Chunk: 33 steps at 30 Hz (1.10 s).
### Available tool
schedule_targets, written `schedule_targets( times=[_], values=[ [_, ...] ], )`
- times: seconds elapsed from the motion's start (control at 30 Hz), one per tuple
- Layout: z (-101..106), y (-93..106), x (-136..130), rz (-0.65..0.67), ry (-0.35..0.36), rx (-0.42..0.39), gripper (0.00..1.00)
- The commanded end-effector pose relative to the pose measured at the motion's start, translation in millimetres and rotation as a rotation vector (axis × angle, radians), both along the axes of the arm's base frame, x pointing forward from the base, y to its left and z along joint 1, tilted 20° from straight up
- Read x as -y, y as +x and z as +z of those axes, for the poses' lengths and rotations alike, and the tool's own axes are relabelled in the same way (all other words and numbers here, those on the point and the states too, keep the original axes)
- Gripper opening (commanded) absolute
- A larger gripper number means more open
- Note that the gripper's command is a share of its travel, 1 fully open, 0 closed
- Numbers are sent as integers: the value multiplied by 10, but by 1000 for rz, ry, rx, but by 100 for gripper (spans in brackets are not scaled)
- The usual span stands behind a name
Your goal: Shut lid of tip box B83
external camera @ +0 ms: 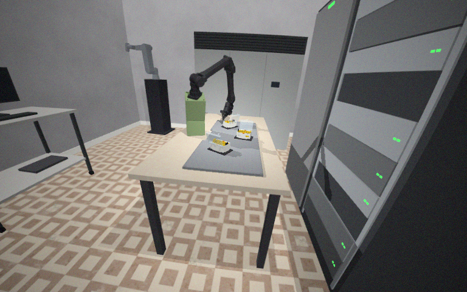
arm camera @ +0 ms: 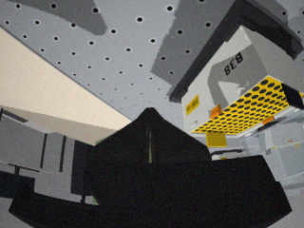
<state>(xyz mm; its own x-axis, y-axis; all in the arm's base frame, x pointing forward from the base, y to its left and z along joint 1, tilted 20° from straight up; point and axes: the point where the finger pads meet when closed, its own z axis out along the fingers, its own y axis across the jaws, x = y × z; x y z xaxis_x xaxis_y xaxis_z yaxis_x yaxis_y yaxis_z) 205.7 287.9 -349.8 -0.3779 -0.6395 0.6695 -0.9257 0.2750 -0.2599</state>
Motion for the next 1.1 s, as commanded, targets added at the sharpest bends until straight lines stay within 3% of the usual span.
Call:
schedule_targets(
  times=[0.0,0.1,0.13,0.23,0.33,0.37,1.07],
  values=[
    [-271,78,21,2,14,-4,0],
    [-272,74,19,2,15,-4,0],
    [-267,-15,-39,30,12,-7,0],
    [-124,75,-223,28,48,14,0],
    [-199,113,-64,-2,28,5,0],
    [-168,35,-23,7,11,0,0],
    [-168,35,-23,7,11,0,0]
  ],
)
